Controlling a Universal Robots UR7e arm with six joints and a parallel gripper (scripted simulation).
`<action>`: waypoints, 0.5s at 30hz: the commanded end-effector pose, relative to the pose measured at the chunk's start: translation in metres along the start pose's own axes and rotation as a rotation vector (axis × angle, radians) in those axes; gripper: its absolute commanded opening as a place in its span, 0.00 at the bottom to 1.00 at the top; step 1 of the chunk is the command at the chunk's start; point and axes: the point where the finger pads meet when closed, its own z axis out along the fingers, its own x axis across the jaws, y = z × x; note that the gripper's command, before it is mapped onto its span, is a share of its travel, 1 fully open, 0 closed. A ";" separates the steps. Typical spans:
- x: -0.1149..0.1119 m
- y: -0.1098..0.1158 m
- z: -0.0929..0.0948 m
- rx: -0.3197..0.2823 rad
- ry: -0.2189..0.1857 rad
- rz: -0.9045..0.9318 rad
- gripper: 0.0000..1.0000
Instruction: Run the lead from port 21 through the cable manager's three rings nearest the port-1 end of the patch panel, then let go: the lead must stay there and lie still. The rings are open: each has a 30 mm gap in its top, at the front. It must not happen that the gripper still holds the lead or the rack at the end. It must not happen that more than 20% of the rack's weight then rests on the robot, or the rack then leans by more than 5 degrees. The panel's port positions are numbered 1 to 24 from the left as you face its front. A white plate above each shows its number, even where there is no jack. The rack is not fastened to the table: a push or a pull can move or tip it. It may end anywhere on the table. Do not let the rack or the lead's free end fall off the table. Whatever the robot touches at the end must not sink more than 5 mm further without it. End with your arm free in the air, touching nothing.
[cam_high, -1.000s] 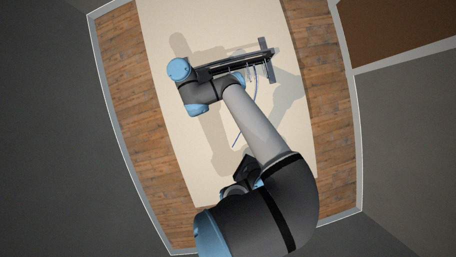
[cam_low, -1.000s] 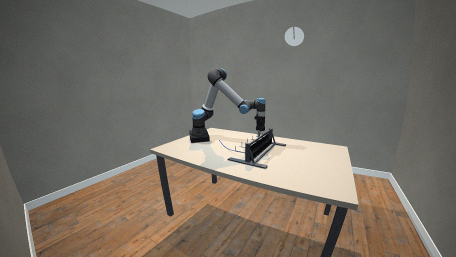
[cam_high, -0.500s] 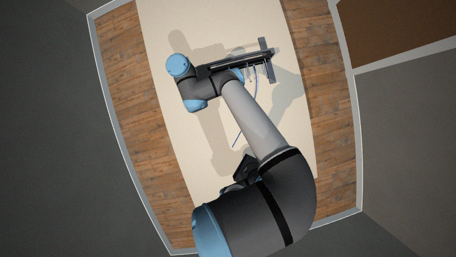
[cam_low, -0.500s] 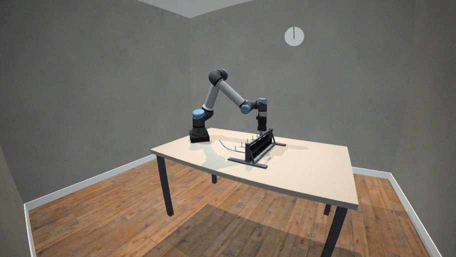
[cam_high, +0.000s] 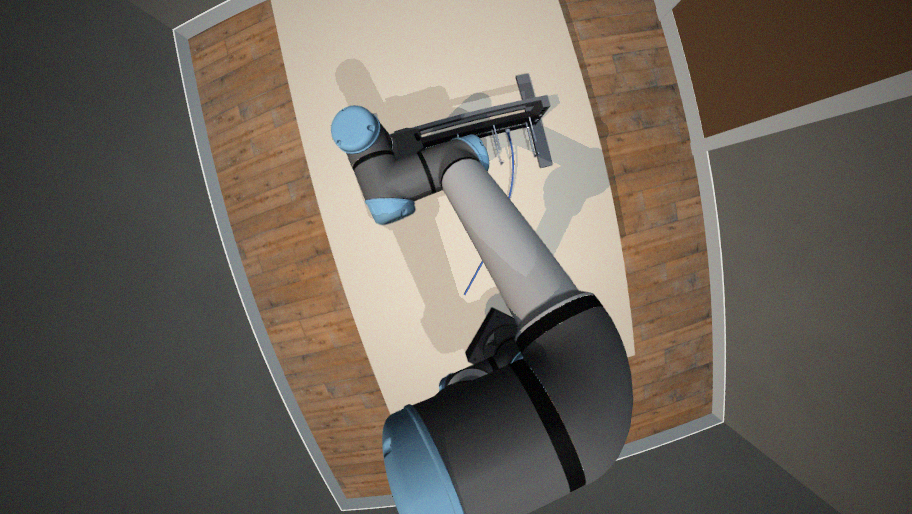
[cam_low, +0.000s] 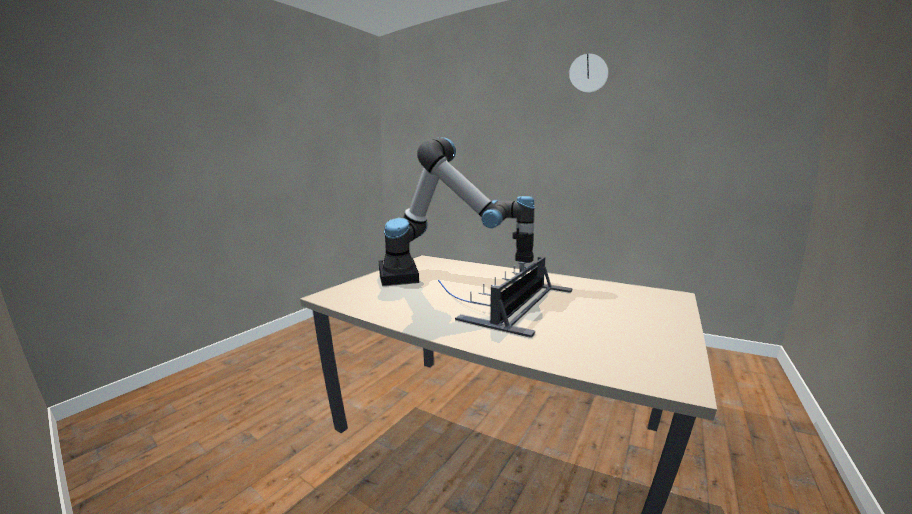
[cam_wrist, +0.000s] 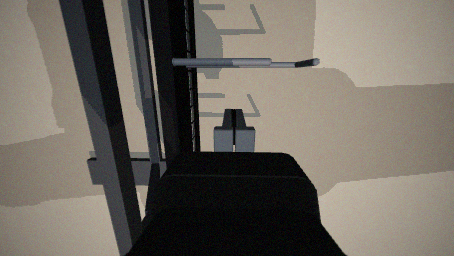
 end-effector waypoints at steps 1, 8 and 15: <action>0.000 0.000 -0.001 0.000 -0.002 0.000 0.00; 0.000 0.000 -0.001 0.000 -0.002 0.000 0.67; 0.000 0.000 -0.001 0.000 -0.002 0.000 0.67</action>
